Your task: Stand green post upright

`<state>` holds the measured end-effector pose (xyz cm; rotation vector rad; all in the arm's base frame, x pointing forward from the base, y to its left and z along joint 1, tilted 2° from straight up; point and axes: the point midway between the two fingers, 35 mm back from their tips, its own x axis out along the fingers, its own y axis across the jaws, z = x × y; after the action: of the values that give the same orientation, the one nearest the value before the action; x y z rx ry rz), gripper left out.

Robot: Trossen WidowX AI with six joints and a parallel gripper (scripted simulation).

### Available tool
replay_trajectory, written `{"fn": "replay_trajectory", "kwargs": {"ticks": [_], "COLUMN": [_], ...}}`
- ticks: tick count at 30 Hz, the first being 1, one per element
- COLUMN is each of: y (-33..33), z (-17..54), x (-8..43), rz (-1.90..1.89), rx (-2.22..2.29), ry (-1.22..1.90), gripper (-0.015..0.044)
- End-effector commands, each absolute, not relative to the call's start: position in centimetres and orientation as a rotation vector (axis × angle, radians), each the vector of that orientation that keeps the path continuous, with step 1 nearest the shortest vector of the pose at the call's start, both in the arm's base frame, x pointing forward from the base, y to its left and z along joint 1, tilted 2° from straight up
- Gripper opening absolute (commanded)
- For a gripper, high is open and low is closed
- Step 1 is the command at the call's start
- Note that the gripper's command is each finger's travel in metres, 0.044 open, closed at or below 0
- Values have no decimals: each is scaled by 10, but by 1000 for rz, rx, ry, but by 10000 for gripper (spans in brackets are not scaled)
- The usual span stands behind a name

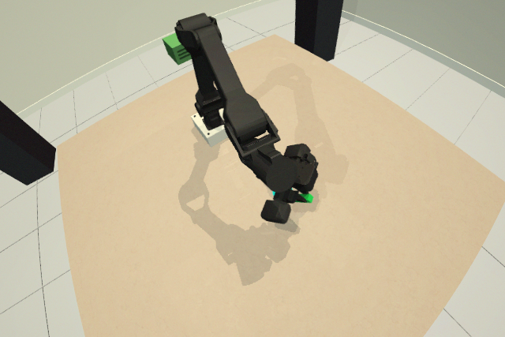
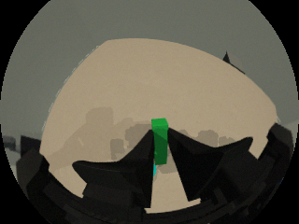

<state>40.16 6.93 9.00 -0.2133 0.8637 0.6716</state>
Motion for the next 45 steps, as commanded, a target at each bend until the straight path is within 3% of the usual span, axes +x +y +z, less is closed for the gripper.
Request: {"fn": "replay_trajectory", "kwargs": {"ticks": [1,45], "y": [69,58], "z": [89,92], "x": [402,404], "rz": [675,705], "rx": [-192,-64], "ry": [841,584], "gripper": [23,23]}}
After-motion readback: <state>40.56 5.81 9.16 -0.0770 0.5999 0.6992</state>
